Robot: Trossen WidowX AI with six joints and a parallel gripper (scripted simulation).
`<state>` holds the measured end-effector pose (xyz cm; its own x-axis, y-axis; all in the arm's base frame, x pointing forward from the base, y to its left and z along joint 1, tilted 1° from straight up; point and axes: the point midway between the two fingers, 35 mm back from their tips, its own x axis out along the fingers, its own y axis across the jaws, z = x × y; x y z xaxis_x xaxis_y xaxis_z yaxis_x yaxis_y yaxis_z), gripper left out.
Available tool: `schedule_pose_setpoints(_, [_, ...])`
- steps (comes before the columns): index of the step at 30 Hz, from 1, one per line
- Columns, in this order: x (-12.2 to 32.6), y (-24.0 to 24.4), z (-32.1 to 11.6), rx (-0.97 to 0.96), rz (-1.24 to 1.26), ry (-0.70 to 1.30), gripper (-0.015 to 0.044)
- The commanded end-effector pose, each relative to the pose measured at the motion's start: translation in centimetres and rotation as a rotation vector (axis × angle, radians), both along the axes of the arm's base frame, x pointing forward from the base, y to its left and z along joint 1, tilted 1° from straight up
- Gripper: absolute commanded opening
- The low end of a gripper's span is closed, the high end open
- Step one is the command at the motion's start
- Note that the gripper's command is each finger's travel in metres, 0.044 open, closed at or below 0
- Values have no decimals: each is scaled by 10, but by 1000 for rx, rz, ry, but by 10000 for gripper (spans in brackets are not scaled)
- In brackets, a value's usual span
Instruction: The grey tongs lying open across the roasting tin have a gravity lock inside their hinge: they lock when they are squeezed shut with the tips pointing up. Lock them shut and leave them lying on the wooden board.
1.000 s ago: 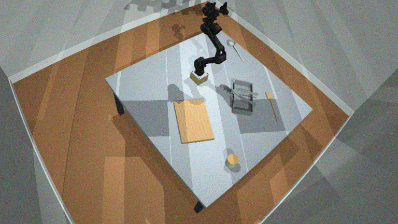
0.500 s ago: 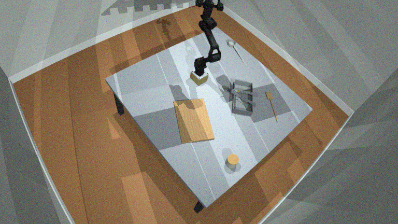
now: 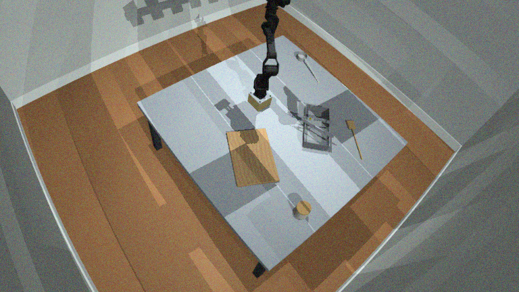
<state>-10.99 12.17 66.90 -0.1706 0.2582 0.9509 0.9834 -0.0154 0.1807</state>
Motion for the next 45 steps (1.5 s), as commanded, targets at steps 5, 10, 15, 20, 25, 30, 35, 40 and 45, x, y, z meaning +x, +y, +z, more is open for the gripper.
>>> schedule_pose_setpoints(5, [-4,72,-19,-102,-391,-188,440])
schedule_pose_setpoints(10, [4,115,-36,-184,-583,-297,440])
schedule_pose_setpoints(15, [25,165,-60,-292,-827,-448,440])
schedule_pose_setpoints(20, [48,195,-80,-368,-964,-530,440])
schedule_pose_setpoints(25, [71,219,-97,-443,-1072,-606,440])
schedule_pose_setpoints(30, [94,232,-108,-491,-1169,-655,440])
schedule_pose_setpoints(35, [120,246,-124,-552,-1285,-741,440])
schedule_pose_setpoints(40, [143,262,-143,-627,-1367,-840,440])
schedule_pose_setpoints(45, [176,275,-166,-736,-1439,-923,440])
